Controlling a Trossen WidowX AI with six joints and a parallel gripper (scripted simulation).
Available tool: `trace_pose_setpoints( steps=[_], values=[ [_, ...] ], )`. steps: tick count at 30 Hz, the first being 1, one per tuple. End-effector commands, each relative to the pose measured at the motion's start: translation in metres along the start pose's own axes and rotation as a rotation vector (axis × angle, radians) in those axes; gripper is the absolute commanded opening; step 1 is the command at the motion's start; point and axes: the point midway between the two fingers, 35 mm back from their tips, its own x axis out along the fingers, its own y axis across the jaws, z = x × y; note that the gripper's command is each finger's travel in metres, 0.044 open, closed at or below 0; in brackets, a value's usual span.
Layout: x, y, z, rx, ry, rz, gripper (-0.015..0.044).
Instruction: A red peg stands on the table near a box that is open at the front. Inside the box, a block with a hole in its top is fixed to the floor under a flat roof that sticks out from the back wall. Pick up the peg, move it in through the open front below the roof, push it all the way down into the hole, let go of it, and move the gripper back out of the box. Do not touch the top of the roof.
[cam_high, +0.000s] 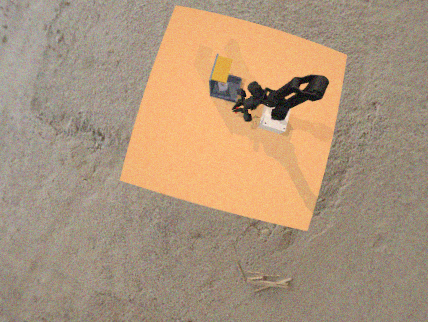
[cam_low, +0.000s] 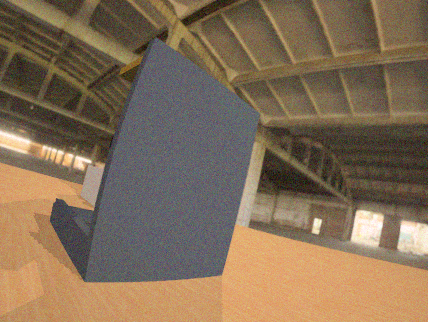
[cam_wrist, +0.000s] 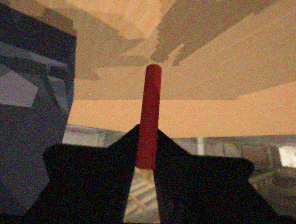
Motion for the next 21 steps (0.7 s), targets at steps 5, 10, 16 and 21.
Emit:
trace_pose_setpoints(
  steps=[5, 10, 16, 21],
  values=[
    [-0.003, 0.003, -0.01, -0.01, 0.013, 0.004, 0.0],
    [-0.005, 0.003, -0.013, -0.01, 0.012, 0.004, 0.0],
    [-0.008, 0.003, -0.016, -0.01, 0.012, 0.003, 0.0],
    [-0.01, 0.003, -0.02, -0.01, 0.012, 0.003, 0.0]
  ],
)
